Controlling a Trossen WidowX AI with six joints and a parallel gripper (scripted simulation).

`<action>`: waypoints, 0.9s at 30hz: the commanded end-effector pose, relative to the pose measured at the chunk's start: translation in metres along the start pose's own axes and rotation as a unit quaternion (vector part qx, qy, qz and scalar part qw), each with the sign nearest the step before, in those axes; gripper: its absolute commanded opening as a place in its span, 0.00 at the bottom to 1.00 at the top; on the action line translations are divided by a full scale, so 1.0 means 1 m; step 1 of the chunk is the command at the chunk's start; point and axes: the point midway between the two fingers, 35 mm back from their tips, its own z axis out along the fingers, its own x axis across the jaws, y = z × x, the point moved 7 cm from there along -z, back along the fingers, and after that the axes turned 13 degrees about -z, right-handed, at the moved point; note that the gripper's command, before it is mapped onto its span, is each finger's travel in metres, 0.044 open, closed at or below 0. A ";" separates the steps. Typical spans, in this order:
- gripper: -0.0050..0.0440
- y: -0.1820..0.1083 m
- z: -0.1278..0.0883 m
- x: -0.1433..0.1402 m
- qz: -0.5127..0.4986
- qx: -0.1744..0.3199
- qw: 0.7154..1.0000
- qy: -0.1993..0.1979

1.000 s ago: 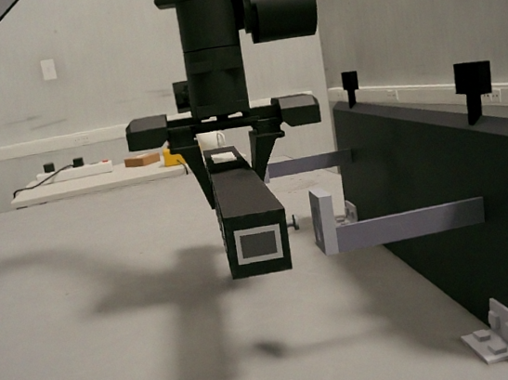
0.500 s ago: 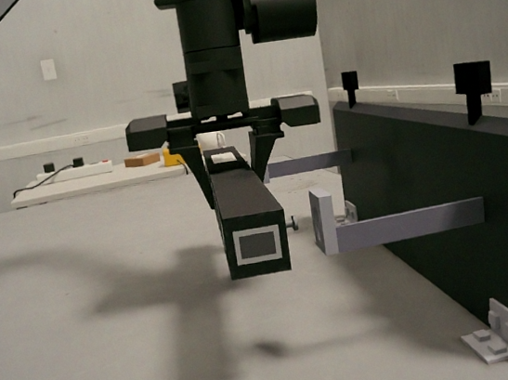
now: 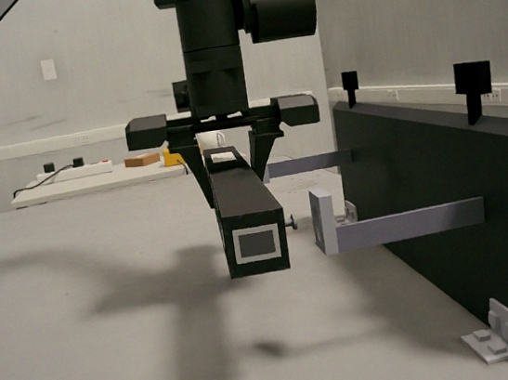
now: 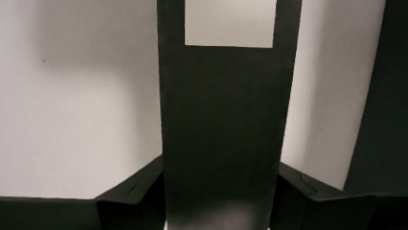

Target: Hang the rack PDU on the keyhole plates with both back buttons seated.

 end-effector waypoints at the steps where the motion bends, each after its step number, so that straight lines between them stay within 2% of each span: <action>1: 0.00 0.003 -0.006 -0.005 -0.008 0.004 1.000 -0.011; 11: 0.00 0.001 -0.003 -0.003 -0.005 0.002 1.000 -0.005; 27: 0.00 -0.002 -0.006 -0.011 -0.010 0.008 1.000 -0.018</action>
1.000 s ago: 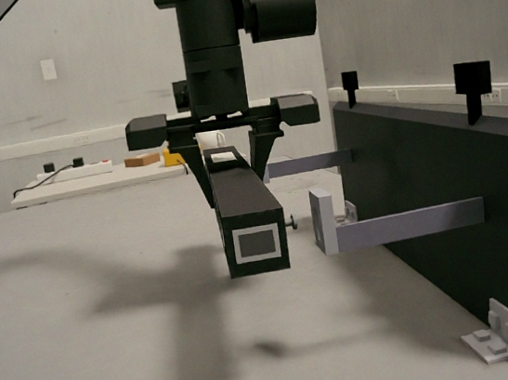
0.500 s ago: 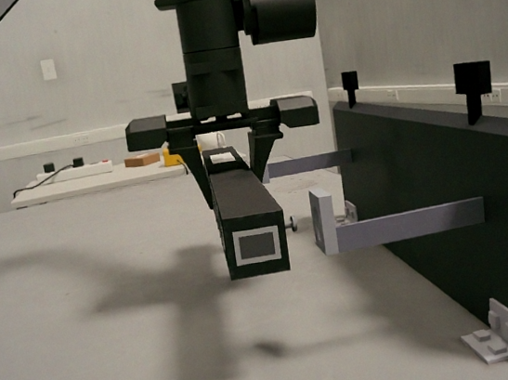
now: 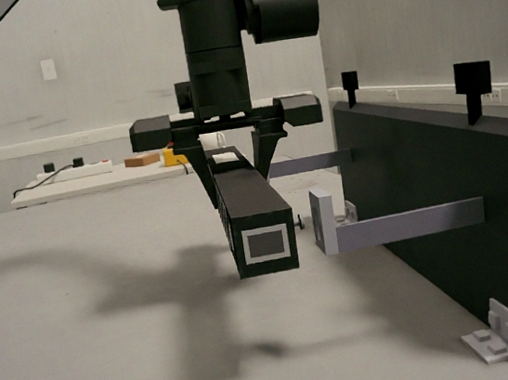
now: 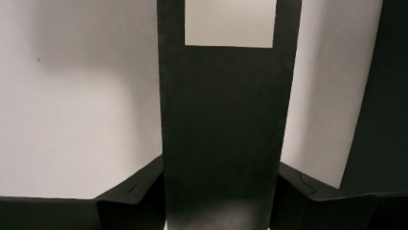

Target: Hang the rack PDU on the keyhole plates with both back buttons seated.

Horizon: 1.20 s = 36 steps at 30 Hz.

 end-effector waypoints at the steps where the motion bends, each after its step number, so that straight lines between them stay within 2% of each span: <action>1: 0.00 -0.003 -0.007 -0.008 -0.003 0.008 1.000 -0.014; 36: 0.00 -0.006 -0.007 -0.030 -0.005 0.011 1.000 -0.016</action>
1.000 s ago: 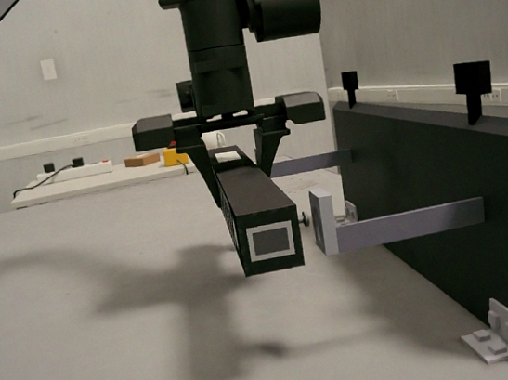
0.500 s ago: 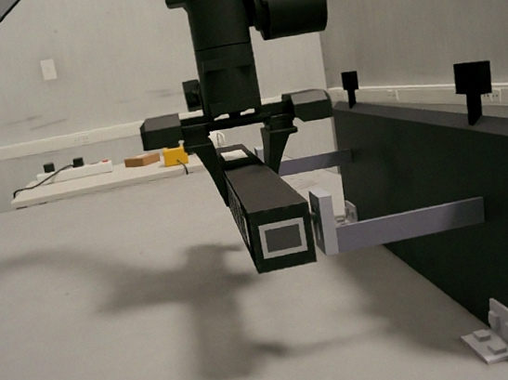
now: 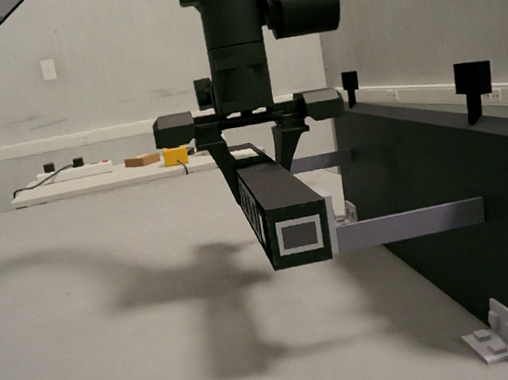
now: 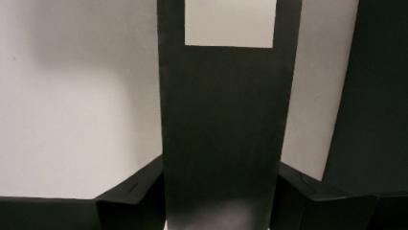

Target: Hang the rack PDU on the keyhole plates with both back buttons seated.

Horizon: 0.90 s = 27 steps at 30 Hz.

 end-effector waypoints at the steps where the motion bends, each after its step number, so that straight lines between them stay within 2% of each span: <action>1: 0.00 -0.001 -0.006 -0.009 -0.004 0.007 1.000 -0.009; 27: 0.00 0.000 0.005 -0.003 -0.004 0.002 1.000 -0.006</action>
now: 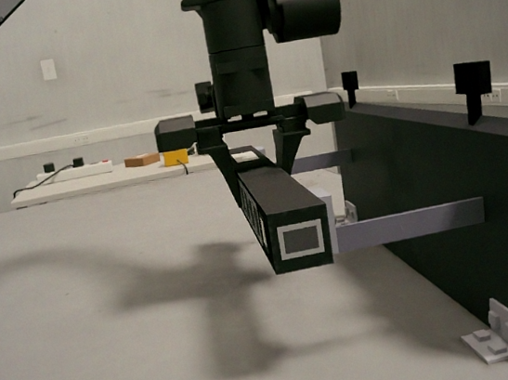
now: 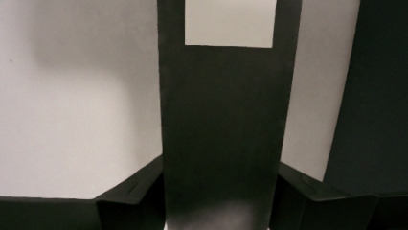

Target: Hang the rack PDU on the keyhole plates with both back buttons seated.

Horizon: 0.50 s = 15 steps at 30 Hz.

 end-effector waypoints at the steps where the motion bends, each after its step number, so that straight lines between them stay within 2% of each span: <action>1: 0.00 -0.002 0.001 -0.002 -0.004 0.004 1.000 -0.005; 15: 0.00 -0.003 0.011 -0.002 -0.003 0.005 1.000 -0.006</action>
